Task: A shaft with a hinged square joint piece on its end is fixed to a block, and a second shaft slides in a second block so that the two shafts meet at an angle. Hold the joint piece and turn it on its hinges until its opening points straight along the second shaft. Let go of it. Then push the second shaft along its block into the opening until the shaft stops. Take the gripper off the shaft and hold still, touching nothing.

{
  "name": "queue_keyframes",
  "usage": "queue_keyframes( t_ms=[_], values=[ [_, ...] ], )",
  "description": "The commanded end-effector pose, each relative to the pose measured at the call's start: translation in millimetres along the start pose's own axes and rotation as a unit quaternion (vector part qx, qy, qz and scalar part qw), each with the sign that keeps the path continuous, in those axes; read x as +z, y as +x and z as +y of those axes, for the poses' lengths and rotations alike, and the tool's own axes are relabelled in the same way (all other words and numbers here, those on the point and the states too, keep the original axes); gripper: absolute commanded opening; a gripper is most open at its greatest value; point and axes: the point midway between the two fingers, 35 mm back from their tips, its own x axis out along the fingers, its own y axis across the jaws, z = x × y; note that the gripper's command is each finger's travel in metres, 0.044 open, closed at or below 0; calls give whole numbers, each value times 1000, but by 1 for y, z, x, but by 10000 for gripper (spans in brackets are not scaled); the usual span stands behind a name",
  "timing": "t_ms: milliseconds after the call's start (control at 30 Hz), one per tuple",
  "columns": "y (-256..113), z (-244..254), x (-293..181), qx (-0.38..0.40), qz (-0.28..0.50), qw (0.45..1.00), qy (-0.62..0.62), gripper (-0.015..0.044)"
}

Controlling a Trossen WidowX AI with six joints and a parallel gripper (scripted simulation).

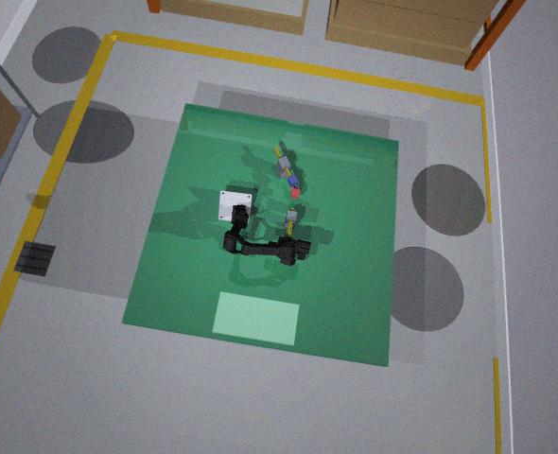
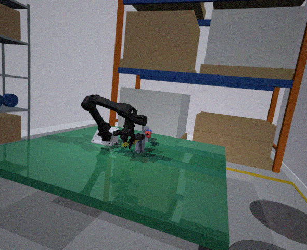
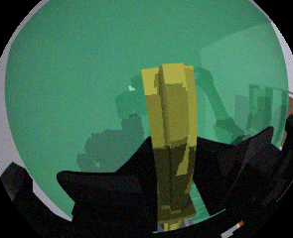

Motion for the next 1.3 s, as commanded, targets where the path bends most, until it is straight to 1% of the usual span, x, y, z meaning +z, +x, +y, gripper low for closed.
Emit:
queue_keyframes(
  t_ms=[0, 1267],
  values=[
    [0, 0, -1, 0, 0, 1000, -2, 0],
    [0, 0, -54, -15, 4, 1000, -2, 0]
  ],
)
